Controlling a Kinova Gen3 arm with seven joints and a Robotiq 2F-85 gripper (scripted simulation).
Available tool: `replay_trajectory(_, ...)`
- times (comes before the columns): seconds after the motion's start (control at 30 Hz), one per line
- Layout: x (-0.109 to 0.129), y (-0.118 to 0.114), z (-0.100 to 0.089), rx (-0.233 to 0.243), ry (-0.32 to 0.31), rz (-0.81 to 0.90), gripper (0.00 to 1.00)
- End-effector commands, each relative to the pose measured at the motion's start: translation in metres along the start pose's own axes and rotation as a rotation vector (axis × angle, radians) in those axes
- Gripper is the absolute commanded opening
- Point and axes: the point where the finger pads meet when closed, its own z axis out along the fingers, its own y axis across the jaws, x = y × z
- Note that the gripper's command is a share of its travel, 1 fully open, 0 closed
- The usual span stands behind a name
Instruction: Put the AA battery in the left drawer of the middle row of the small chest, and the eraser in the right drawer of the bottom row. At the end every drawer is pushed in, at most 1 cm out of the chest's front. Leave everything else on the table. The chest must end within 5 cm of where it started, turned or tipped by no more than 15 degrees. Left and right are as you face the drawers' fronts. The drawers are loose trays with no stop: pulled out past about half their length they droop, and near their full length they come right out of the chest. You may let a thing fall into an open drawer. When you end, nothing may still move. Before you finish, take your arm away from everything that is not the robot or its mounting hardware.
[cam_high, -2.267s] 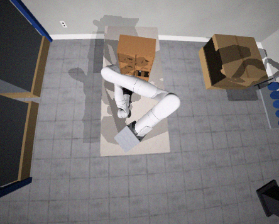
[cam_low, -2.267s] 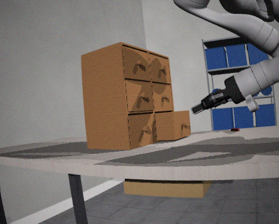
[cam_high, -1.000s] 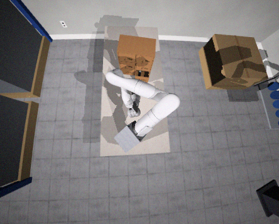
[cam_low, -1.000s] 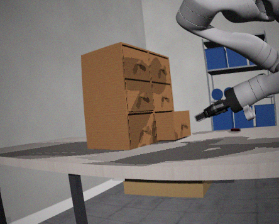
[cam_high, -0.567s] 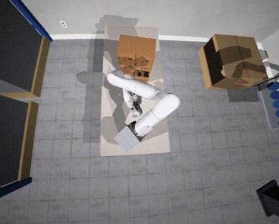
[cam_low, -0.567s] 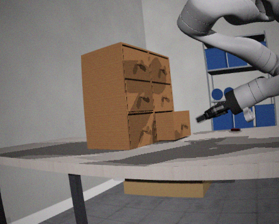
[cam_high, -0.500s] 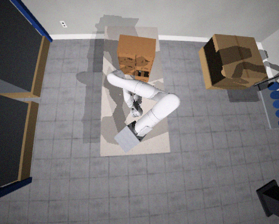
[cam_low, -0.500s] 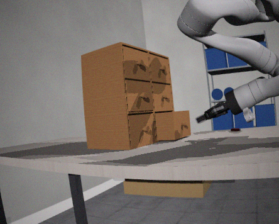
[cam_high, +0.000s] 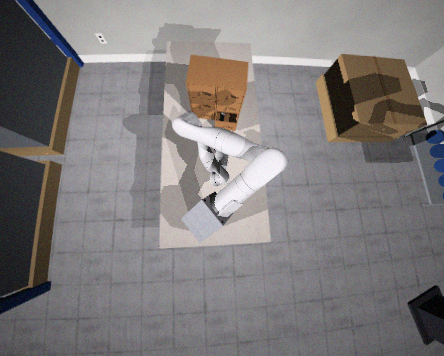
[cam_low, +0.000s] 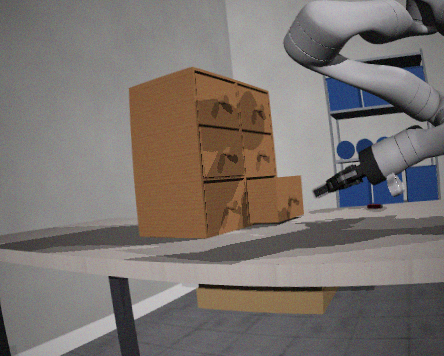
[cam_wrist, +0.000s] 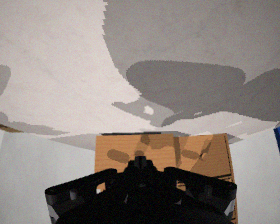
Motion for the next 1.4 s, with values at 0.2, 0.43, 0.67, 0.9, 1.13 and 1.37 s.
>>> replay_trajectory(0.2, 0.0018, -0.0062, 0.0015, 0.002, 0.001, -0.003, 0.00)
replay_trajectory(0.43, 0.0022, -0.0080, 0.0022, 0.002, 0.001, -0.003, 0.00)
replay_trajectory(0.67, 0.0025, -0.0093, 0.0027, 0.002, 0.001, -0.003, 0.00)
replay_trajectory(0.9, 0.0026, -0.0096, 0.0028, 0.002, 0.001, -0.003, 0.00)
replay_trajectory(1.13, 0.0026, -0.0097, 0.0028, 0.002, 0.001, -0.003, 0.00)
replay_trajectory(1.37, 0.0026, -0.0097, 0.0028, 0.002, 0.001, -0.003, 0.00)
